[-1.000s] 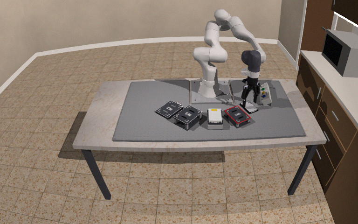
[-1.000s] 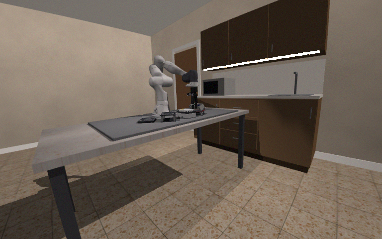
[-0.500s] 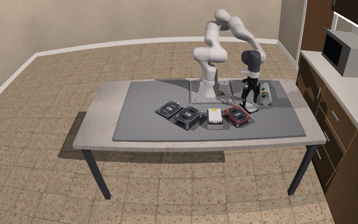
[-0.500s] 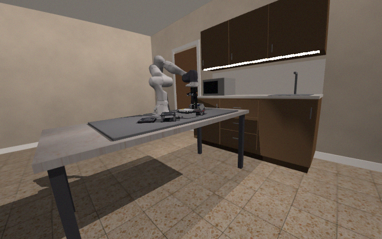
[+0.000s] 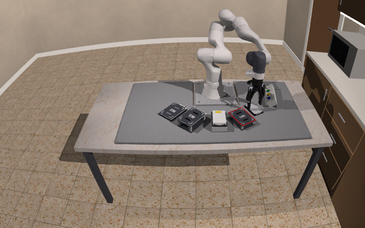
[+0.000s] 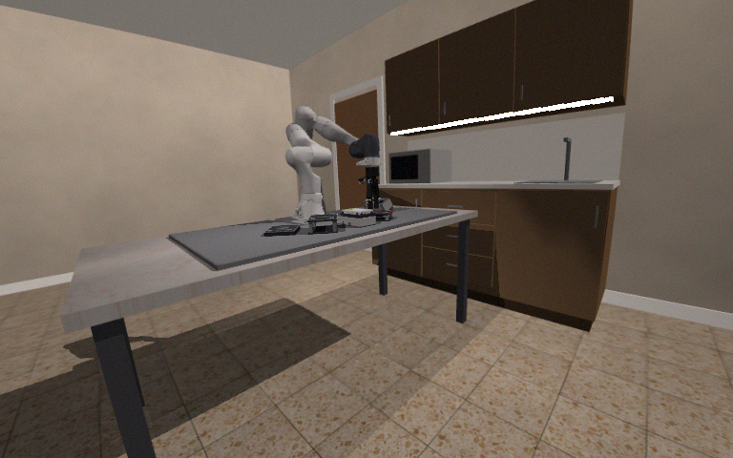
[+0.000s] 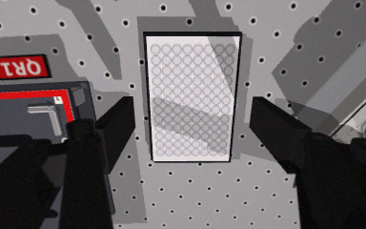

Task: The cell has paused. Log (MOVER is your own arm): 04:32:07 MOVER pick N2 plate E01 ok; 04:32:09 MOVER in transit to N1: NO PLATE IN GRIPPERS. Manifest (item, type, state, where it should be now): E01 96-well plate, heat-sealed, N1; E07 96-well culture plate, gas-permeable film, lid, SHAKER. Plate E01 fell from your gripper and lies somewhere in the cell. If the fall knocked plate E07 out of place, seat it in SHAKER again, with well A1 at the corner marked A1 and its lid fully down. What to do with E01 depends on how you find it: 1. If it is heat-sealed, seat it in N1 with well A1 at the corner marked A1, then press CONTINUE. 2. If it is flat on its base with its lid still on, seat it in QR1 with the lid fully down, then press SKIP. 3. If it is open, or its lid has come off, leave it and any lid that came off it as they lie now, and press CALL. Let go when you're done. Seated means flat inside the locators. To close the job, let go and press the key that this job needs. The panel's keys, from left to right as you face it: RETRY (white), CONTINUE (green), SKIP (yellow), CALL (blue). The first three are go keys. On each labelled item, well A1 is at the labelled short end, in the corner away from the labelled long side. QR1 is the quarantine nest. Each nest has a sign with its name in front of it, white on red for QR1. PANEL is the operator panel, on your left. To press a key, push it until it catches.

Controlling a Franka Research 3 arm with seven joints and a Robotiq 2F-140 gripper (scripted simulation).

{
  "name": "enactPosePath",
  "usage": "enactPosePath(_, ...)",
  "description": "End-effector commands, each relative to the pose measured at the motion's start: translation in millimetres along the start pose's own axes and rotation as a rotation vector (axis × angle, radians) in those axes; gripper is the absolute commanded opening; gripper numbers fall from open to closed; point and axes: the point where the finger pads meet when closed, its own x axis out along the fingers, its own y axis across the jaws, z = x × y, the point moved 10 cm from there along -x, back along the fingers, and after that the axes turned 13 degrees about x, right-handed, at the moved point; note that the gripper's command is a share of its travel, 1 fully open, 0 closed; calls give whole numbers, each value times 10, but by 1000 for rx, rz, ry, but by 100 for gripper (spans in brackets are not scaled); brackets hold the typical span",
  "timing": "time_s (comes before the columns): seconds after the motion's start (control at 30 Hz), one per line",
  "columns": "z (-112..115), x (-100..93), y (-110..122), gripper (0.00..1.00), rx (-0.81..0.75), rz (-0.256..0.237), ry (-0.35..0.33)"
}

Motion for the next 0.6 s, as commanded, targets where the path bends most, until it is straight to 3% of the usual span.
enactPosePath(0.0,7,-2,7,70,-3,3,-1)
enactPosePath(0.57,7,14,7,70,-3,3,-1)
